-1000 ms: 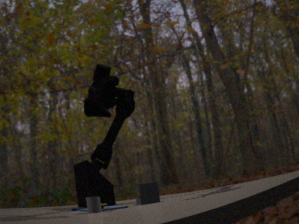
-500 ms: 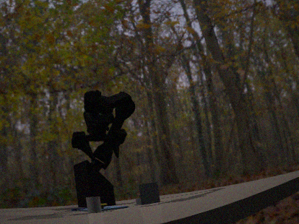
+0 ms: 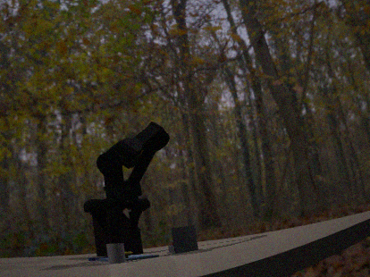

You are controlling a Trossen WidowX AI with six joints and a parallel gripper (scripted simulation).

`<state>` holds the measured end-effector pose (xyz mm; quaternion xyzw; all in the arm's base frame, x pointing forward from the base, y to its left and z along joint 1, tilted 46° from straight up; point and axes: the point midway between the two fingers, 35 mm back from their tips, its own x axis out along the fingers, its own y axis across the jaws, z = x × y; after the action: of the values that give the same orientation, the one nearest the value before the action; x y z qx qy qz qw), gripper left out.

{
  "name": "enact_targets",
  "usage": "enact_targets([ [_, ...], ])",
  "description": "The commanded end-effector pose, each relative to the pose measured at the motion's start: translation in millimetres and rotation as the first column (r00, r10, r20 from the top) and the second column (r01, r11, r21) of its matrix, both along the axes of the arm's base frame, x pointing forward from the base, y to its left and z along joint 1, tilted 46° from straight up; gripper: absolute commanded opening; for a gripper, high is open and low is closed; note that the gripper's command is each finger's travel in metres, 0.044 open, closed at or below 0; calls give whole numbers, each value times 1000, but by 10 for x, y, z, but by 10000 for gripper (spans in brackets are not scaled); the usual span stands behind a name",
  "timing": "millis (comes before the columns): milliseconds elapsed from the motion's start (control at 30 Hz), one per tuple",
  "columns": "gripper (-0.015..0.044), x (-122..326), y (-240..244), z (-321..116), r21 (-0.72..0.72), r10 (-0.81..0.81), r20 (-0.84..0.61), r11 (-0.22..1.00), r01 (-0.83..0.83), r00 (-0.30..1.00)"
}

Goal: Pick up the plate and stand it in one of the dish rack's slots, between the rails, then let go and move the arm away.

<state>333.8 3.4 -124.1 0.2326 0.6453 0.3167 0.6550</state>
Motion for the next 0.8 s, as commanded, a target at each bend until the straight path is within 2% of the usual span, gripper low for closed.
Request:
enact_targets([
  [0, 400, -90, 30, -53, -4, 49, -16, 999, -50, 999],
  [767, 400, -100, 245, -288, -3, 49, -16, 999, -49, 999],
])
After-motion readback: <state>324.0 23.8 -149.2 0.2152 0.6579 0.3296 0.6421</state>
